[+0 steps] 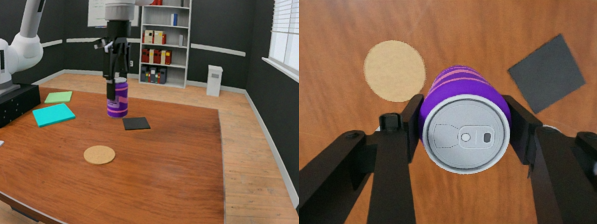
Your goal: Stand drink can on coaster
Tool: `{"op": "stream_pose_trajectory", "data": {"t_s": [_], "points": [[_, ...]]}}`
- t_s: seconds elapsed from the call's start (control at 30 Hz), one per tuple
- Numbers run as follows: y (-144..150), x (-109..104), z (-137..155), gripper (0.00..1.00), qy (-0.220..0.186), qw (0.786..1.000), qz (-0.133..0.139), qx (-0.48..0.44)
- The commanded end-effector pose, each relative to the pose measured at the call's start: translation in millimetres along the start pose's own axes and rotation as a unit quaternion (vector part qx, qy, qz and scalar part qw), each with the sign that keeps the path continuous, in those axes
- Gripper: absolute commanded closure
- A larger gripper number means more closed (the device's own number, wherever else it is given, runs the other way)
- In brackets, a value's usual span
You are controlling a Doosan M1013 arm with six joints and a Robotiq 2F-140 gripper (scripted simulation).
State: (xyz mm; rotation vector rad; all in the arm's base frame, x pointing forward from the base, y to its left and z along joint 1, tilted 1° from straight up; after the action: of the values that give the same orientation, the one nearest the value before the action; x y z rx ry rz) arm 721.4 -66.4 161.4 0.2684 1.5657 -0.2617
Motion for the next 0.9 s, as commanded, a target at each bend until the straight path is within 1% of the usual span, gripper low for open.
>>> {"op": "stream_pose_trajectory", "data": {"t_s": [0.0,0.27,0.33,0.63,0.87], "points": [[-26,-3,3,0.9,-0.003,1.0,0.001,0.0],[-67,-3,5,0.9,-0.003,1.0,0.0,0.0],[-67,-3,5,0.9,-0.003,1.0,0.0,0.0],[-96,-3,6,0.9,-0.003,1.0,0.0,-0.001],[-105,-3,6,0.9,-0.003,1.0,0.0,-0.001]]}}
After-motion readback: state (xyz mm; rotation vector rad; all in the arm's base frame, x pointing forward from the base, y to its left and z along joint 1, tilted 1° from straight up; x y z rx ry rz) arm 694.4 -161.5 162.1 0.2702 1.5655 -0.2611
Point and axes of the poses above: the point where the finger pads meet when closed, its own x axis out along the fingers, its own y axis across the jaws, z = x × y, the point moved 7 cm from there along -x, back along the fingers, and after that the axes turned 9 degrees about x, right-handed, at the moved point
